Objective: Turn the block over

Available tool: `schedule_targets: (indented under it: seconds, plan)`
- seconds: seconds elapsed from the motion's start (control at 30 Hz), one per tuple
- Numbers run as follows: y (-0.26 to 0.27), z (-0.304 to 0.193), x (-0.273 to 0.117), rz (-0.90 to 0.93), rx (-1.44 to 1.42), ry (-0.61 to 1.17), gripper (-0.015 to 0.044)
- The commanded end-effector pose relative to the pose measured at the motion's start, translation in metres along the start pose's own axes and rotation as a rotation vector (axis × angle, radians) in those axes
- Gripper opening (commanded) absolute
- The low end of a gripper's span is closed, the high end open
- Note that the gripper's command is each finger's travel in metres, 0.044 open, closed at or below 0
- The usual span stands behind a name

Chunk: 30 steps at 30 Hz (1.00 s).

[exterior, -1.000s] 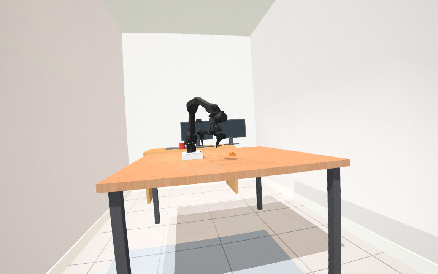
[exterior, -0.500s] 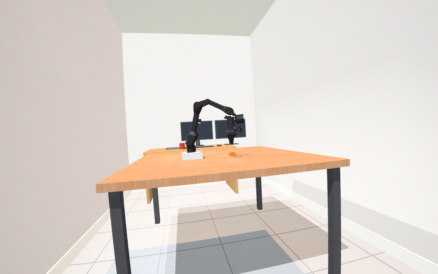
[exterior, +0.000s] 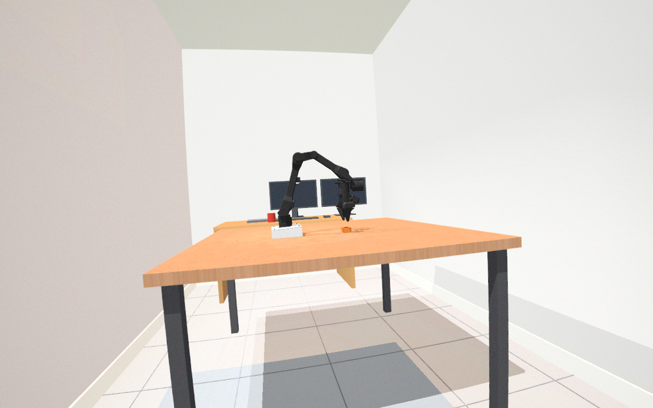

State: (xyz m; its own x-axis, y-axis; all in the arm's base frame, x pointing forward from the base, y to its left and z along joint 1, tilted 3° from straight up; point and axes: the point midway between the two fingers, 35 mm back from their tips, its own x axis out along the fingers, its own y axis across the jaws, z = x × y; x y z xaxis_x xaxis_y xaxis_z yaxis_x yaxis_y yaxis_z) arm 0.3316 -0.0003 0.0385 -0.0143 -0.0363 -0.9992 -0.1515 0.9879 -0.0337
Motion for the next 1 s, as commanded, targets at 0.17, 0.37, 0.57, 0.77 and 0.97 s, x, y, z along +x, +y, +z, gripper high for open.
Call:
schedule_targets:
  seconds: [0.17,0.37,0.57,0.77,0.97]
  plan:
    - [0.003,0.000,0.021,0.006,-0.005,0.000,0.0440]
    - [0.003,0.000,0.028,0.006,-0.005,0.000,0.0440]
    - [0.003,0.001,0.037,0.006,-0.005,0.000,0.0440]
    - [0.003,0.000,0.047,0.006,-0.005,0.000,0.0440]
    - [0.003,0.000,0.053,0.006,-0.005,0.000,0.0414]
